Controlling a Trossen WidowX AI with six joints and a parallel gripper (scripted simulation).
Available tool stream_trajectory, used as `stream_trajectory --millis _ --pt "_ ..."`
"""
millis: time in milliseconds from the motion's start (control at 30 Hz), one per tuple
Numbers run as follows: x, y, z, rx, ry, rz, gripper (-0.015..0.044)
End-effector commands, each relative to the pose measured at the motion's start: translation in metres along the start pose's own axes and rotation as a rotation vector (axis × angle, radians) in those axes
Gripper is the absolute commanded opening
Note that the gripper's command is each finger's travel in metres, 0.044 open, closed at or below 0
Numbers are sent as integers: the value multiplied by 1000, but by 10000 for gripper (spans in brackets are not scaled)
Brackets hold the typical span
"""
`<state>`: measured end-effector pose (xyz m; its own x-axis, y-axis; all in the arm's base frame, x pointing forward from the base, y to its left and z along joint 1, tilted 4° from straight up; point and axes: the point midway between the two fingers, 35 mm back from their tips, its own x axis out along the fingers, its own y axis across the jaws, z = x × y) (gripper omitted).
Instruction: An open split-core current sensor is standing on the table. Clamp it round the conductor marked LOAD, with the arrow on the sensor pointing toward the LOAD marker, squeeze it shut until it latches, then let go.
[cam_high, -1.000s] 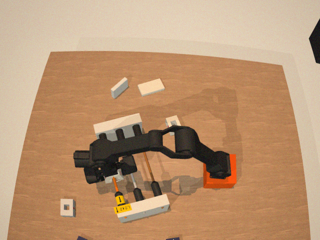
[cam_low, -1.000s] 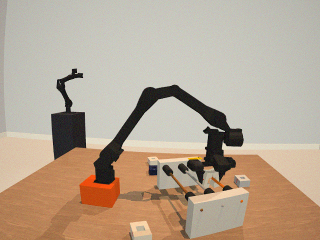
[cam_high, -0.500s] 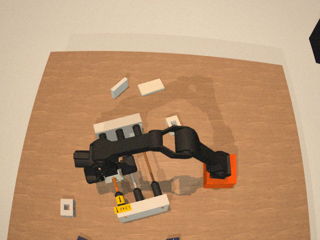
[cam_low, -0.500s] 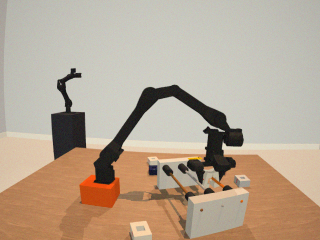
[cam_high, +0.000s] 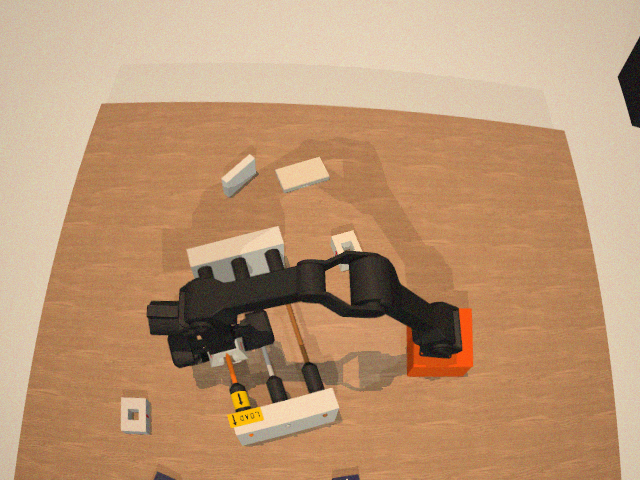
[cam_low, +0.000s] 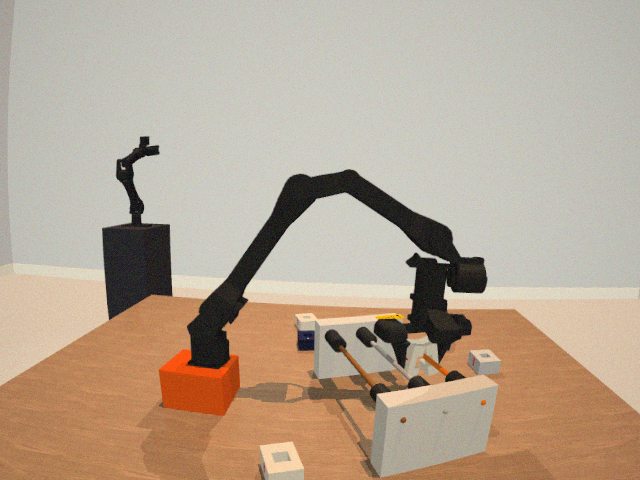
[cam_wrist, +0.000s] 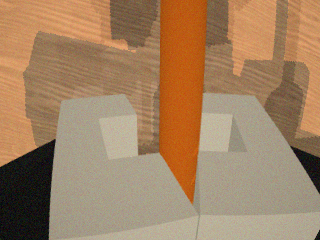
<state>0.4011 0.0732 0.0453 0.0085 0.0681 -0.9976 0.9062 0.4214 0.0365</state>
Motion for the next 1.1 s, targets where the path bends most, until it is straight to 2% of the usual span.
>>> stream_trajectory --millis 0,1067 --pt "0 0 0 0 0 1 0" --pt "-8 0 0 2 -1 18 0"
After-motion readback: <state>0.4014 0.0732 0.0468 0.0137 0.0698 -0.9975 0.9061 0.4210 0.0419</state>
